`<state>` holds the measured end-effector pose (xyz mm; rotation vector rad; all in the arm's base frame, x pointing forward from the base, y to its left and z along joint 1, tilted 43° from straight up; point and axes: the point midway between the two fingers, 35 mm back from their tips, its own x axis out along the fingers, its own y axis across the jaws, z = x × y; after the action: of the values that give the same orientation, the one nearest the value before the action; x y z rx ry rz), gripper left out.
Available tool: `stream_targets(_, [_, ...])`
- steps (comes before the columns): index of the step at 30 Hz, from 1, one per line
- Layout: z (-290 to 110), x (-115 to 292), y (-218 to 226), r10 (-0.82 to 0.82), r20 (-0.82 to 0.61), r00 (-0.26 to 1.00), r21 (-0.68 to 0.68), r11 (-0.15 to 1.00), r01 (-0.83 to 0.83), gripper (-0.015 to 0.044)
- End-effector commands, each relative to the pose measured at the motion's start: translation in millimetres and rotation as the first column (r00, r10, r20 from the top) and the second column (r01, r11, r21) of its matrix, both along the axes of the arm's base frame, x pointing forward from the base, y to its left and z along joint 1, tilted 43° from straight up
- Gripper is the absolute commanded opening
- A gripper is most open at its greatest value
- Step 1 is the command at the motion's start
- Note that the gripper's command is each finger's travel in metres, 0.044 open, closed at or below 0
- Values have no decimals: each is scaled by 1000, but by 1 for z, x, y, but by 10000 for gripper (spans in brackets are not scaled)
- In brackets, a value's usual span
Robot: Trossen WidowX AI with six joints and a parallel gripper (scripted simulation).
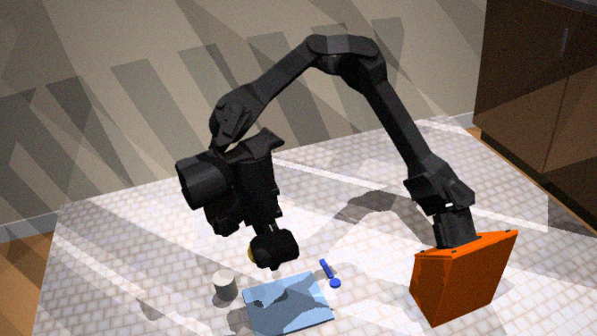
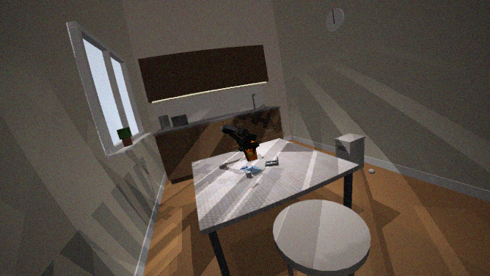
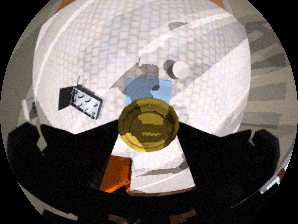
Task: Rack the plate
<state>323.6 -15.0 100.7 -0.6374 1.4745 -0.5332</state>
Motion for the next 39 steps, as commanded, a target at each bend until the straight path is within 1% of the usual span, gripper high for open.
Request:
stream_targets(1, [15,-1,14,-1,8,1000,1,1000,1,0])
stream_targets(7, [12,-3,21,-17,23,1000,4,1000,17,0])
stream_targets(16, [-45,-38,79,-233,214,949,49,972,228,0])
stream_targets(19, [-62,-53,94,-300,275,914,65,954,294,0])
stream_targets(21, [-65,-57,97,-315,289,904,68,949,309,0])
stream_targets(30, [-67,-57,96,-314,272,909,71,949,307,0])
stream_targets(39, [-92,-61,82,-280,61,958,139,953,269,0])
